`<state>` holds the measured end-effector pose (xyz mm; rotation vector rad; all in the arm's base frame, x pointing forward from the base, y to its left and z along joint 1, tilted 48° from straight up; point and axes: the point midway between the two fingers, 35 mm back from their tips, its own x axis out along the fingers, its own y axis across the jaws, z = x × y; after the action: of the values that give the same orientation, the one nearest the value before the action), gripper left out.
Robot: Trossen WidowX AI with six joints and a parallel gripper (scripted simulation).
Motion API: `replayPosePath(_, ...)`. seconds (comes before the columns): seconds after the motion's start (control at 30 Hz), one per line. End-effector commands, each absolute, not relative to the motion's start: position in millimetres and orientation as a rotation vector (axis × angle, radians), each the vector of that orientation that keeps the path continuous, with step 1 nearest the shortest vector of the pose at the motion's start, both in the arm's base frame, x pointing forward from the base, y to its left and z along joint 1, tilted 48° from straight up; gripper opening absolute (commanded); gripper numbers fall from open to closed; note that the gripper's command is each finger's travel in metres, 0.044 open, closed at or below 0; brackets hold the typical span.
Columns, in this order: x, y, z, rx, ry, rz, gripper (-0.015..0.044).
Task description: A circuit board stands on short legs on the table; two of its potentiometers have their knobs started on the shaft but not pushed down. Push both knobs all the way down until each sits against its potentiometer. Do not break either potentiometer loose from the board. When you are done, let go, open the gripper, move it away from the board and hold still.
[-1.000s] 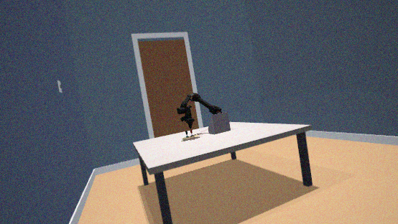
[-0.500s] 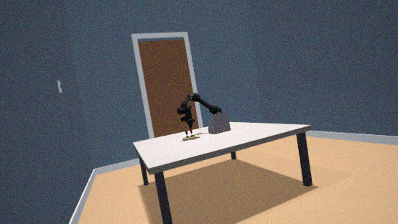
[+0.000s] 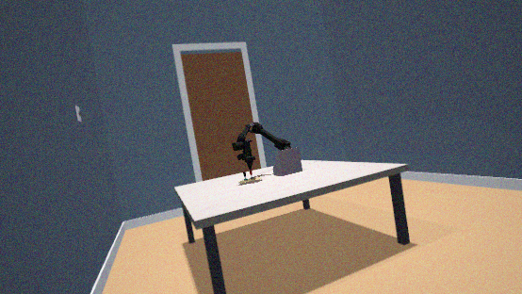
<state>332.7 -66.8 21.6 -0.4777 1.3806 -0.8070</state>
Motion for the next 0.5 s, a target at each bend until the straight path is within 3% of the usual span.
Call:
replayPosePath(0.0, 331.5, -68.3, 19.1, -0.486, 1.386, -0.807, 0.0)
replayPosePath(0.47, 331.5, -68.3, 19.1, -0.486, 1.386, -0.807, 0.0)
